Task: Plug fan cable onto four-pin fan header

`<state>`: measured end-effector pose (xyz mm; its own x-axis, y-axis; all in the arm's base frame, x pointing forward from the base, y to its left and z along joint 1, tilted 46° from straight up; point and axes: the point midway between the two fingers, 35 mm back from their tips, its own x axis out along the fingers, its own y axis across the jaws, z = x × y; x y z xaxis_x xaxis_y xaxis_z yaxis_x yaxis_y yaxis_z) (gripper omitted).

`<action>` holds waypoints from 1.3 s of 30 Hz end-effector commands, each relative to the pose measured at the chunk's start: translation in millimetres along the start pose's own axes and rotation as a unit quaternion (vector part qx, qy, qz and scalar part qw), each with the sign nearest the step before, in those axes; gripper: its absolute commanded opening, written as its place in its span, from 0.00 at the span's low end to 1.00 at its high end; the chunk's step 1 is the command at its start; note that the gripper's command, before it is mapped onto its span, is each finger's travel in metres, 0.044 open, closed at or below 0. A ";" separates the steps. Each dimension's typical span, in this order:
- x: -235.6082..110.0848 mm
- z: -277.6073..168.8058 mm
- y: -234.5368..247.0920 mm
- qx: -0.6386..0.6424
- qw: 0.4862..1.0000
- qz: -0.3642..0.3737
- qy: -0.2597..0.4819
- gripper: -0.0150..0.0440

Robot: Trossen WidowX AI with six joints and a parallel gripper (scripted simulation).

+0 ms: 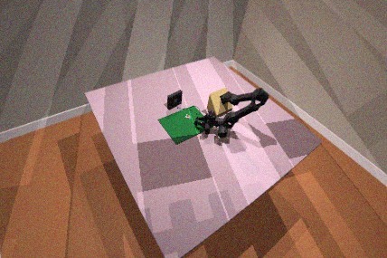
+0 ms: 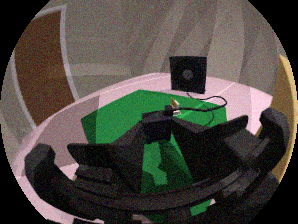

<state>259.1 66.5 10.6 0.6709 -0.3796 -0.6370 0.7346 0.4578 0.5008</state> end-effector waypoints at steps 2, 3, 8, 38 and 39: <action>0.0 0.0 -0.2 -0.001 1.000 0.000 0.000 0.25; 0.0 0.0 -0.2 -0.001 1.000 0.000 0.000 0.25; 0.0 0.0 -0.2 -0.001 1.000 0.000 0.000 0.25; 0.0 0.0 0.0 0.000 1.000 0.000 0.000 0.30; 0.0 0.0 0.0 0.000 1.000 0.000 0.000 0.34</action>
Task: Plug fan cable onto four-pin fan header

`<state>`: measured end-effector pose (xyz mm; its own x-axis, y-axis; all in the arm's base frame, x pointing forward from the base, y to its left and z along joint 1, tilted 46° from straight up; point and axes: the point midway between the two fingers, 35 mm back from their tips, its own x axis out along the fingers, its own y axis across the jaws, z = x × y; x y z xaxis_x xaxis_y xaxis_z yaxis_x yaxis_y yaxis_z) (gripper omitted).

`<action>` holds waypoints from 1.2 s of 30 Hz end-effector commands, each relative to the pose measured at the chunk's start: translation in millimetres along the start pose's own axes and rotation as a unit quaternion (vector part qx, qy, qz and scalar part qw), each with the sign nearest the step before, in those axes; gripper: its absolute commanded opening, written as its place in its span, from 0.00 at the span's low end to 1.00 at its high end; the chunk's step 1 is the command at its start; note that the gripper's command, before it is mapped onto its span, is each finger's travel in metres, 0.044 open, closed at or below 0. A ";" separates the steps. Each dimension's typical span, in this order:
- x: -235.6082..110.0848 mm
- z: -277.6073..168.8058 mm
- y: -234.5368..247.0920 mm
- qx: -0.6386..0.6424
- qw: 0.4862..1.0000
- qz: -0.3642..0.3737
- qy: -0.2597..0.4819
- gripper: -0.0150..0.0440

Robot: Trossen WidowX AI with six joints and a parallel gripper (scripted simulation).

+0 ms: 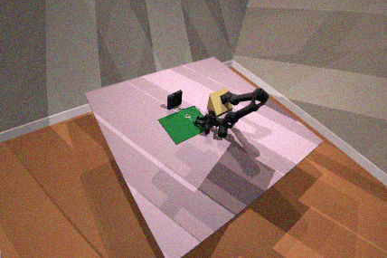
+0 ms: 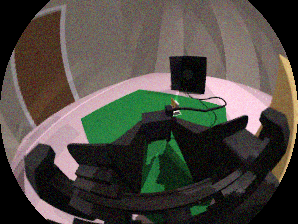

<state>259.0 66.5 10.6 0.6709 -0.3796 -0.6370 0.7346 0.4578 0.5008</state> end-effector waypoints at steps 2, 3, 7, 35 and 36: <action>0.0 0.0 0.0 0.000 1.000 0.000 0.000 0.43; 0.0 0.0 0.0 0.000 1.000 0.000 0.000 0.48; 0.0 0.0 0.0 0.000 1.000 0.000 0.000 0.60; -14.2 2.3 2.7 0.001 1.000 -0.002 0.002 0.60; -16.8 2.8 3.1 0.001 1.000 -0.002 0.002 0.60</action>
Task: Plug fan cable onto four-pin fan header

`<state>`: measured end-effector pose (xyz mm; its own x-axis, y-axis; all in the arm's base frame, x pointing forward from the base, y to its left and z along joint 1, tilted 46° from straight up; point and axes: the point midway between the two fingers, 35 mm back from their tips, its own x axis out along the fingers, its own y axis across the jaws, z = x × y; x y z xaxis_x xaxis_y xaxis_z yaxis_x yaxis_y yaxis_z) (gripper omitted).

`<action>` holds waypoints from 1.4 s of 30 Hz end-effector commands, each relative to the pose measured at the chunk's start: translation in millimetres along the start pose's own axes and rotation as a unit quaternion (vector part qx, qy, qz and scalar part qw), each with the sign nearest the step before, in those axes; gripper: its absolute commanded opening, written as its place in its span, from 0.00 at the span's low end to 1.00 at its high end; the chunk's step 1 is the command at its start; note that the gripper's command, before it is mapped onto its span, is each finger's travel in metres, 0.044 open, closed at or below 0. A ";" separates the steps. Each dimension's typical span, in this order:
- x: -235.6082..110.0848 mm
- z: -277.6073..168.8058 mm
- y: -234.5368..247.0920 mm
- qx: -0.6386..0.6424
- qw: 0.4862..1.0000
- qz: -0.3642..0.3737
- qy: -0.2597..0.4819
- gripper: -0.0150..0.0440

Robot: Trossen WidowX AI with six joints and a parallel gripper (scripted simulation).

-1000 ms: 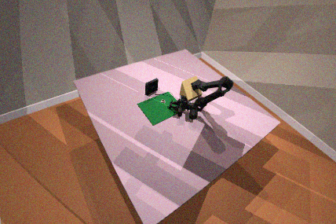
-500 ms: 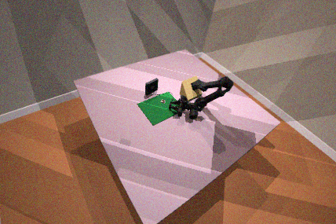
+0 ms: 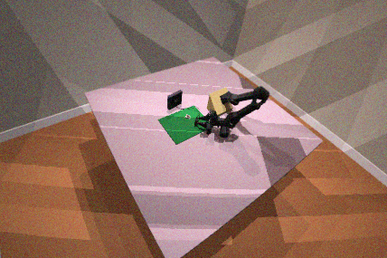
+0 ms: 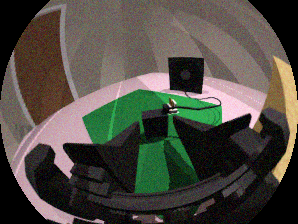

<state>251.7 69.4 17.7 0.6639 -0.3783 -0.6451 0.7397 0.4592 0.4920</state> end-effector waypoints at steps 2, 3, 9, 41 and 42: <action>-11.6 3.0 4.2 0.004 1.000 0.002 0.000 0.60; -14.3 3.6 4.5 0.004 1.000 0.001 0.000 0.60; -30.7 8.7 5.5 0.004 1.000 0.001 0.001 0.60; -76.6 37.9 -14.2 -0.053 0.995 -0.076 0.040 0.60; -75.4 37.6 -15.8 -0.059 0.994 -0.085 0.046 0.60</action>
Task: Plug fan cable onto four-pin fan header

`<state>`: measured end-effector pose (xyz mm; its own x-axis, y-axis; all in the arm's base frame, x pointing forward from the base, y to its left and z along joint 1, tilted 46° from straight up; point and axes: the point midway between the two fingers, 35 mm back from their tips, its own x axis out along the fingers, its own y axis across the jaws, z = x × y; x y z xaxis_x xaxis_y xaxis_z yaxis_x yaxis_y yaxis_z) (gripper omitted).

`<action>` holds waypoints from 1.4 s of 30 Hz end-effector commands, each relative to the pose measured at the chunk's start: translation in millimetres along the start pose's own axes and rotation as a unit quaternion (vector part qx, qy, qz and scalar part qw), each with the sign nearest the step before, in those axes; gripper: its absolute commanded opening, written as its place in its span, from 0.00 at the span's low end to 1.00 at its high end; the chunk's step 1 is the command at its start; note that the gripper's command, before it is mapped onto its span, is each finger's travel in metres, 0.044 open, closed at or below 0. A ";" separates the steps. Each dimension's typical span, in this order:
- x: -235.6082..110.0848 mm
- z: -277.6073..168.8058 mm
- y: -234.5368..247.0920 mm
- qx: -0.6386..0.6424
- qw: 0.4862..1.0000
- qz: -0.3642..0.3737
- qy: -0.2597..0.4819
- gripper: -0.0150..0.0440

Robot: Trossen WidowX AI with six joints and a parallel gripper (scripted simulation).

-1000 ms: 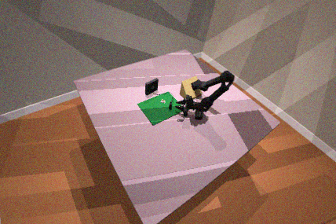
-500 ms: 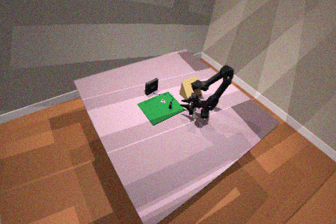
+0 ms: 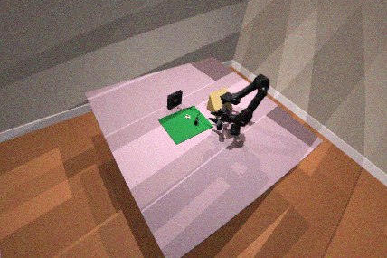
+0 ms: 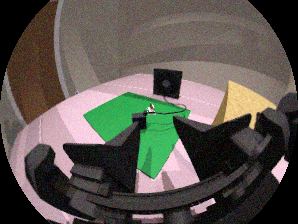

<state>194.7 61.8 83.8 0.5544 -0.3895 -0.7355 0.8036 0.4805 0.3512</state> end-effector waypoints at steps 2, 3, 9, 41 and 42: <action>5.2 -1.6 -5.1 -0.027 0.999 -0.037 0.028 0.60; 6.5 -2.0 -6.5 -0.033 0.998 -0.045 0.034 0.60; 13.0 -4.4 -14.3 -0.064 0.991 -0.090 0.079 0.60; 22.1 -15.6 -31.1 -0.138 0.899 -0.164 0.381 0.60; 22.0 -15.6 -30.7 -0.138 0.896 -0.161 0.390 0.60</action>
<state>177.6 49.4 46.3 -0.0859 0.0270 -0.9959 0.7597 0.6485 -0.0479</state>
